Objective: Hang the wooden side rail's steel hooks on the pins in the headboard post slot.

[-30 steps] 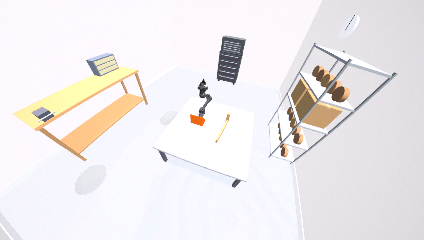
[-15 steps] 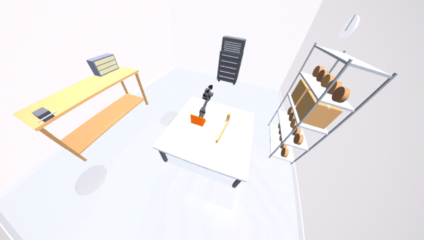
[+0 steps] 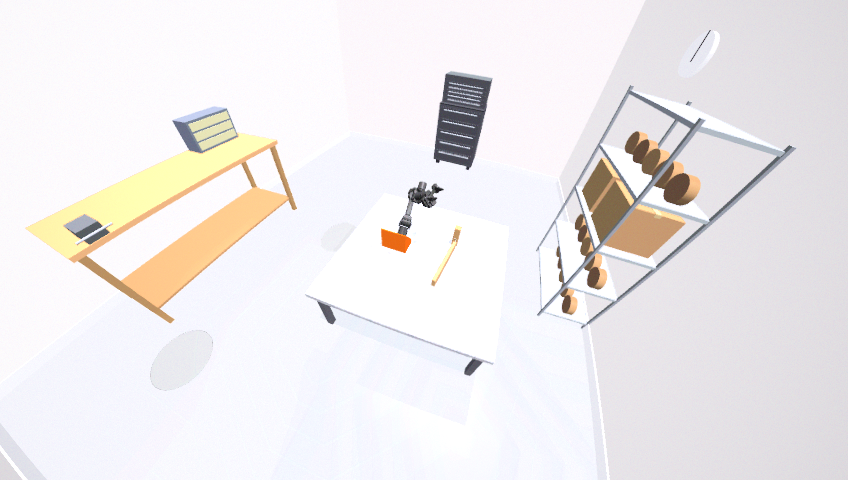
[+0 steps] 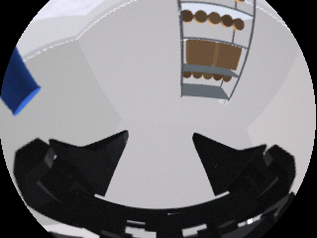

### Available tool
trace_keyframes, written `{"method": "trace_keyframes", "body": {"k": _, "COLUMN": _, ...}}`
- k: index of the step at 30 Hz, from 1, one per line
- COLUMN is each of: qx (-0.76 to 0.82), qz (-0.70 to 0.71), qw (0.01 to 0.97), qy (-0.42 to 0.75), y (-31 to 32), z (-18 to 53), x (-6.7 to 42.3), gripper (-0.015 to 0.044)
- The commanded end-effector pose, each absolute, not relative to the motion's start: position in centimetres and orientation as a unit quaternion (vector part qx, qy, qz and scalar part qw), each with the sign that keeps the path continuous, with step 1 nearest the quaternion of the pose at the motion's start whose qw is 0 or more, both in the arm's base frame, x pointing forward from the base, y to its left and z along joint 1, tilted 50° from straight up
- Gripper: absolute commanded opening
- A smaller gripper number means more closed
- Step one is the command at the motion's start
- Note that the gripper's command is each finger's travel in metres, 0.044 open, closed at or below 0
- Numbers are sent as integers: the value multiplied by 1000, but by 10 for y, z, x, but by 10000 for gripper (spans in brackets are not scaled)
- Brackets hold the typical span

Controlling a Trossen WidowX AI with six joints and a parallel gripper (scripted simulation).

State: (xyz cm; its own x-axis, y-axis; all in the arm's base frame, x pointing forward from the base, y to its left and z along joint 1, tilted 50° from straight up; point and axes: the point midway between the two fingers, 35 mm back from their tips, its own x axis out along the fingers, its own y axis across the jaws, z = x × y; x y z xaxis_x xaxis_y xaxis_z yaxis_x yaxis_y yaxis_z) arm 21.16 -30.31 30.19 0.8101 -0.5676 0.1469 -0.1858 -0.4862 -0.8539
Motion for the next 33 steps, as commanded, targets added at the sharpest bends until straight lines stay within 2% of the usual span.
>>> {"method": "trace_keyframes", "body": {"k": 1, "qx": -855, "qz": -155, "qw": 455, "qy": 194, "y": -284, "z": 285, "x": 239, "gripper": 440}}
{"method": "trace_keyframes", "body": {"k": 17, "qx": -907, "qz": 63, "qw": 416, "qy": 12, "y": -163, "z": 220, "x": 325, "gripper": 440}}
{"method": "trace_keyframes", "body": {"k": 33, "qx": -887, "qz": 229, "qw": 332, "qy": -226, "y": -14, "z": 166, "x": 341, "gripper": 440}}
